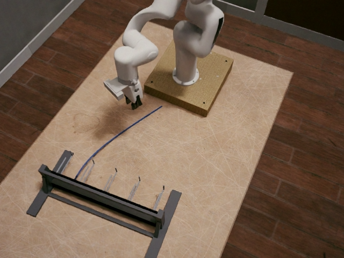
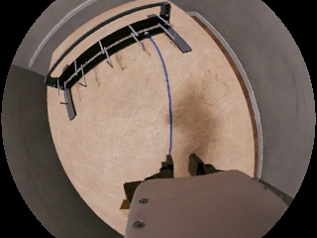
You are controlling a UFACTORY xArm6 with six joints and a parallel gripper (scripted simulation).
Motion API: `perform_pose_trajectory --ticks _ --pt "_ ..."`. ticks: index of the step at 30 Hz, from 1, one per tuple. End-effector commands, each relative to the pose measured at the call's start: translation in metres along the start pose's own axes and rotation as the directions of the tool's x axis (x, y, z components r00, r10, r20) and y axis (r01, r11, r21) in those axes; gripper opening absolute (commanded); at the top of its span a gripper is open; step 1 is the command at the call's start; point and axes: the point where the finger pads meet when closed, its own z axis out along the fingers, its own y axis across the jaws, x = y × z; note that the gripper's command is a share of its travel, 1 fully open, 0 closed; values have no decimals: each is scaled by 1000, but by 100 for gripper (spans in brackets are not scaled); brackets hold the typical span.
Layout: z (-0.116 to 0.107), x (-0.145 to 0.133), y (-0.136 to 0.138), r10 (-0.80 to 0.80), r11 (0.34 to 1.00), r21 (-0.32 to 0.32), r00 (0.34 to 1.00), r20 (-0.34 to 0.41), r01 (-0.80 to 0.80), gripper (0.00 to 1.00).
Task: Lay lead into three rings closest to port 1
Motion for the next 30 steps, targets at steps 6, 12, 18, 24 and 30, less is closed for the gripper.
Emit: perform_pose_trajectory --ticks 6,12,18,24,30 --pt "-1 1 0 0 1000 0 1000 -4 0 33" --pt "0 1 0 0 1000 0 1000 -4 0 33" --pt "7 1 0 0 1000 1 1000 -4 0 33" --pt "23 1 0 0 1000 1 1000 -4 0 33" --pt "37 2 0 0 1000 1 1000 -4 0 33"
